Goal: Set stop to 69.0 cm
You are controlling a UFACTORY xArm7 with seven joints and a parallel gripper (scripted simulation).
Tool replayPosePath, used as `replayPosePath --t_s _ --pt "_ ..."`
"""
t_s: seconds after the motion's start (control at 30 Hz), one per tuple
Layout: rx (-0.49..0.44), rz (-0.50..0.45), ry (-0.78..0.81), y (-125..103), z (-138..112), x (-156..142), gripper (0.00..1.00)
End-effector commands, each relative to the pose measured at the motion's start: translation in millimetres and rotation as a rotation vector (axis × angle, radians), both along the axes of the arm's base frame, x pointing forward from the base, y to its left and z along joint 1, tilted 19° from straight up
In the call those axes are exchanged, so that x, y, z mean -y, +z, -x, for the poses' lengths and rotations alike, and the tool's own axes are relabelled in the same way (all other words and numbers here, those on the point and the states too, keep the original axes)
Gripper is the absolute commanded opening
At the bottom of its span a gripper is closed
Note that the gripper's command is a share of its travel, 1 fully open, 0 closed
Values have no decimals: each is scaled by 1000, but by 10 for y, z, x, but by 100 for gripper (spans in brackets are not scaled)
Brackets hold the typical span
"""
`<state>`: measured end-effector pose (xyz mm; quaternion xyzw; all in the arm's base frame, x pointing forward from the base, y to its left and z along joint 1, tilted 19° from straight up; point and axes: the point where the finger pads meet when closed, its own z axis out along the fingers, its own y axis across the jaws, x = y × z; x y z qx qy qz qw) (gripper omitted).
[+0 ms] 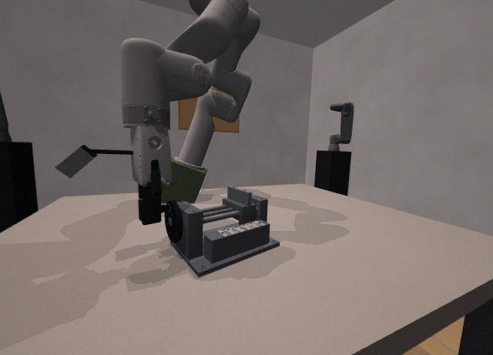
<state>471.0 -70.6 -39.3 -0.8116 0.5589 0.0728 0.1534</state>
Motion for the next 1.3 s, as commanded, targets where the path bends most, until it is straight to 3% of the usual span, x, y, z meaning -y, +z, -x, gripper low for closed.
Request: replayPosePath --t_s 0.0,1.27 --pt "3 2 -2 -4 21 24 6" --pt "3 2 -2 -286 149 -15 6"
